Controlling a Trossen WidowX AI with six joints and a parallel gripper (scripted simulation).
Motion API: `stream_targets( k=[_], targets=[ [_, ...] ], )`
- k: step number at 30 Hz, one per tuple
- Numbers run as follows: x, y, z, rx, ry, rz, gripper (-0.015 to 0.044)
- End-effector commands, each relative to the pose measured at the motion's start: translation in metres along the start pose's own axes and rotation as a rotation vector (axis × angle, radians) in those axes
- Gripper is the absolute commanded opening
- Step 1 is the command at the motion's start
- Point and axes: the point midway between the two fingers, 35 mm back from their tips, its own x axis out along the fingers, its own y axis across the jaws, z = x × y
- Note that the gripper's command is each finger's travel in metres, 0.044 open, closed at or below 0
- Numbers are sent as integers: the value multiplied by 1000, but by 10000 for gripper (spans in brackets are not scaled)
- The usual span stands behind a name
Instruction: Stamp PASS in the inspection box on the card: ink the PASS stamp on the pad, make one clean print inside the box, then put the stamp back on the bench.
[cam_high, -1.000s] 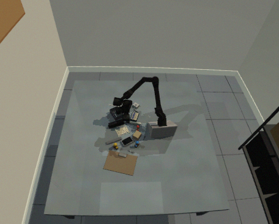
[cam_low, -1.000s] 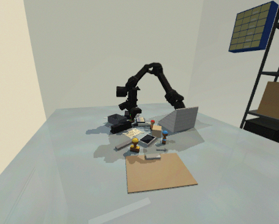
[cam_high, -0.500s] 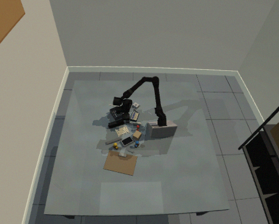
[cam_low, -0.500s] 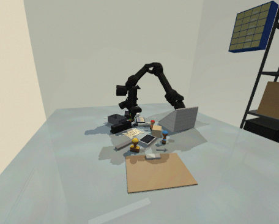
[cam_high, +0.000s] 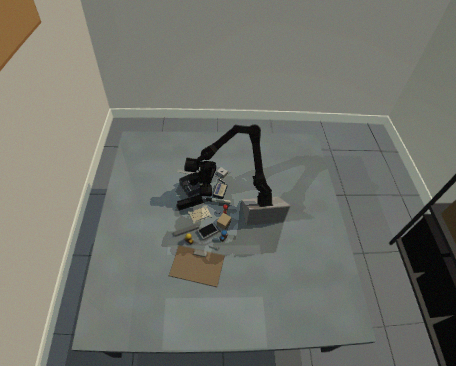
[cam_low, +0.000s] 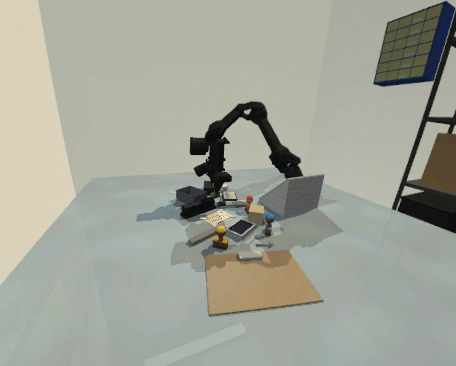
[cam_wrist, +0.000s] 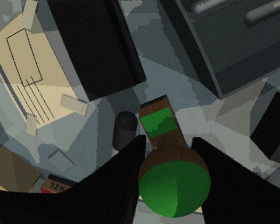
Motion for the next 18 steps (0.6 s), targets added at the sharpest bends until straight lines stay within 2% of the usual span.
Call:
stream_targets(
  k=[1, 18],
  targets=[
    [-2, -1, 0, 4, 0, -4, 0],
    [-11, 0, 0, 3, -1, -6, 0]
  ],
)
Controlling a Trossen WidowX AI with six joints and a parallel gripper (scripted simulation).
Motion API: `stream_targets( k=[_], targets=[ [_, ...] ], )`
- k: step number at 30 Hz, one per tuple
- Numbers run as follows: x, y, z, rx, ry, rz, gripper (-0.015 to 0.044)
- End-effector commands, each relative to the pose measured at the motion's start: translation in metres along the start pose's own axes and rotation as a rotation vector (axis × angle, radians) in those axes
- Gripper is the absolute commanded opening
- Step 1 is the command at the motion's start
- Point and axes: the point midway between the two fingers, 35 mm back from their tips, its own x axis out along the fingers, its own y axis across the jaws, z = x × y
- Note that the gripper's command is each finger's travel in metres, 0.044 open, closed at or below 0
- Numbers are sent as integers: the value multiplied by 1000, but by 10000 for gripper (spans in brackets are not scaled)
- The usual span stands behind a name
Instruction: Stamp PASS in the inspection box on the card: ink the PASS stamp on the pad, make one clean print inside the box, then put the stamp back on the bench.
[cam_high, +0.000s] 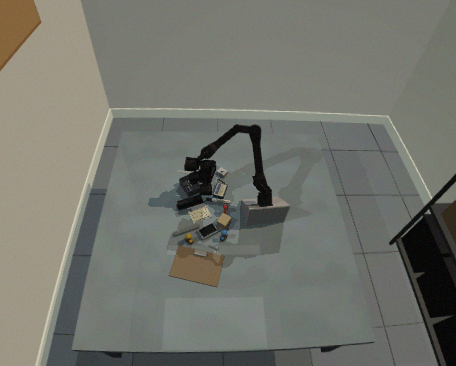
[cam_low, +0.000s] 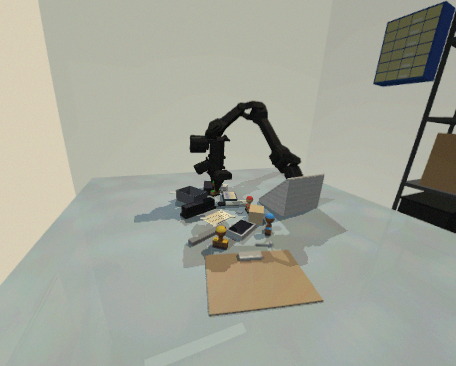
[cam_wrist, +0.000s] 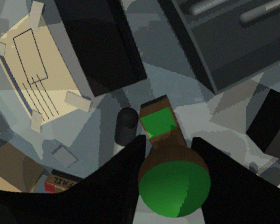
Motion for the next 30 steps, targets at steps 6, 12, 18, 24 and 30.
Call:
stream_targets(
  k=[6, 12, 18, 24, 30],
  targets=[
    [-5, -1, 0, 4, -1, -4, 0],
    [-8, -1, 0, 3, -1, -5, 0],
    [-11, 0, 0, 3, -1, -6, 0],
    [-14, 0, -1, 3, -2, -7, 0],
    [-17, 0, -1, 3, -2, -8, 0]
  ],
)
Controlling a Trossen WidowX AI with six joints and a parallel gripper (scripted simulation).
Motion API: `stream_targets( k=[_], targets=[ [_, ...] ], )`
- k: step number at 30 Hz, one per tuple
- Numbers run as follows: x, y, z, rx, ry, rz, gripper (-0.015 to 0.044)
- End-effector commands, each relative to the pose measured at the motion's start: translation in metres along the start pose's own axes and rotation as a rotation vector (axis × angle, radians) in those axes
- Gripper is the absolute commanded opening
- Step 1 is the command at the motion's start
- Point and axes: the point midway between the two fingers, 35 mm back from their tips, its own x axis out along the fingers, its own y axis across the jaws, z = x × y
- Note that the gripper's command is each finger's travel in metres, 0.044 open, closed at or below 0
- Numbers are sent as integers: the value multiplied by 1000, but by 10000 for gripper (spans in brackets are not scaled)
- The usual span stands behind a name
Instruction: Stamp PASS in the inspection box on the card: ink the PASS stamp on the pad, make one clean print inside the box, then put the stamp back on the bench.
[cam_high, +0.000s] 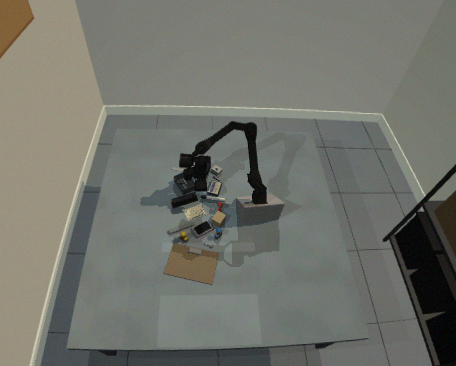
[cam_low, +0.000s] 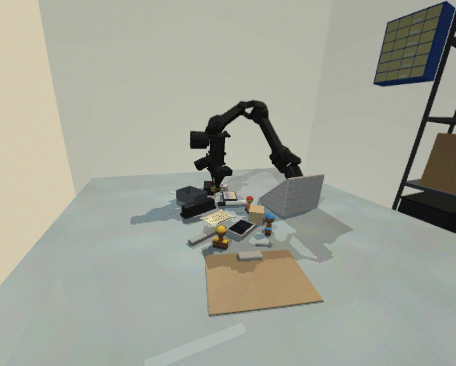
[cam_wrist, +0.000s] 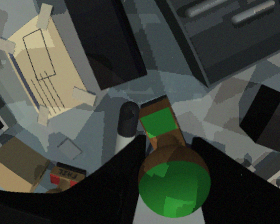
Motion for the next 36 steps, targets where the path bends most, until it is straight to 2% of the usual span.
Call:
stream_targets(
  k=[1, 29, 36],
  targets=[
    [-2, -1, 0, 4, -1, -4, 0],
    [-15, 0, -1, 3, -3, -8, 0],
    [-17, 43, 11, 1, -5, 14, 0]
  ],
)
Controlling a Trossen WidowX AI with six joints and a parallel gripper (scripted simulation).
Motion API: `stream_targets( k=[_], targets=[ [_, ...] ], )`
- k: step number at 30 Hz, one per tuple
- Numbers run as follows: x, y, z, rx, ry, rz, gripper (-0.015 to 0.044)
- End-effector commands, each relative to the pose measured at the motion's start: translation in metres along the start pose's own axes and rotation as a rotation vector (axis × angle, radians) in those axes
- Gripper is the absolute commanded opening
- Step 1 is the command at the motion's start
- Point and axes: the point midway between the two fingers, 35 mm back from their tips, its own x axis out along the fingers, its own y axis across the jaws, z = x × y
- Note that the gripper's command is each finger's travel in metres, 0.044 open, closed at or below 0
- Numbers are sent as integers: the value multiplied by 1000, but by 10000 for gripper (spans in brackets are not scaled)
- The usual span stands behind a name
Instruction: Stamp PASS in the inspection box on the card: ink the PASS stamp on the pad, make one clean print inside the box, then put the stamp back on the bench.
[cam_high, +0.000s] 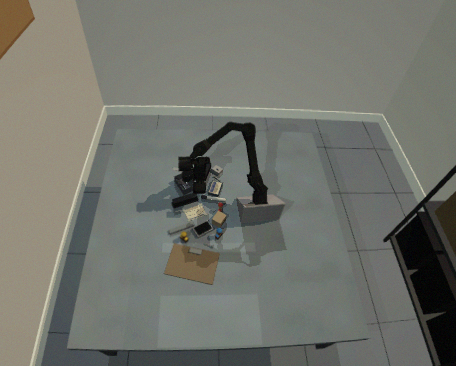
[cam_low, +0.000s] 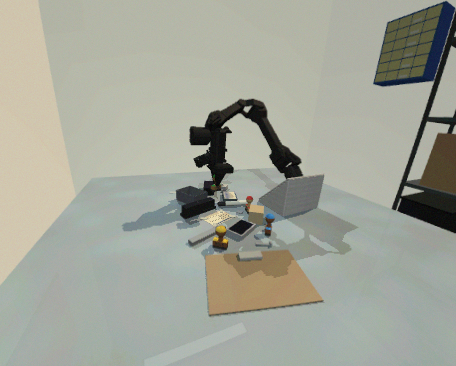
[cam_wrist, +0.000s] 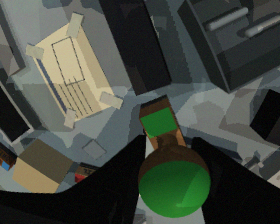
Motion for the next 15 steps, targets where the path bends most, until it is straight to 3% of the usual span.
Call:
stream_targets(
  k=[1, 15],
  targets=[
    [0, 25, 4, -7, 3, 14, 0],
    [-5, 121, 5, -9, 7, 26, 0]
  ],
)
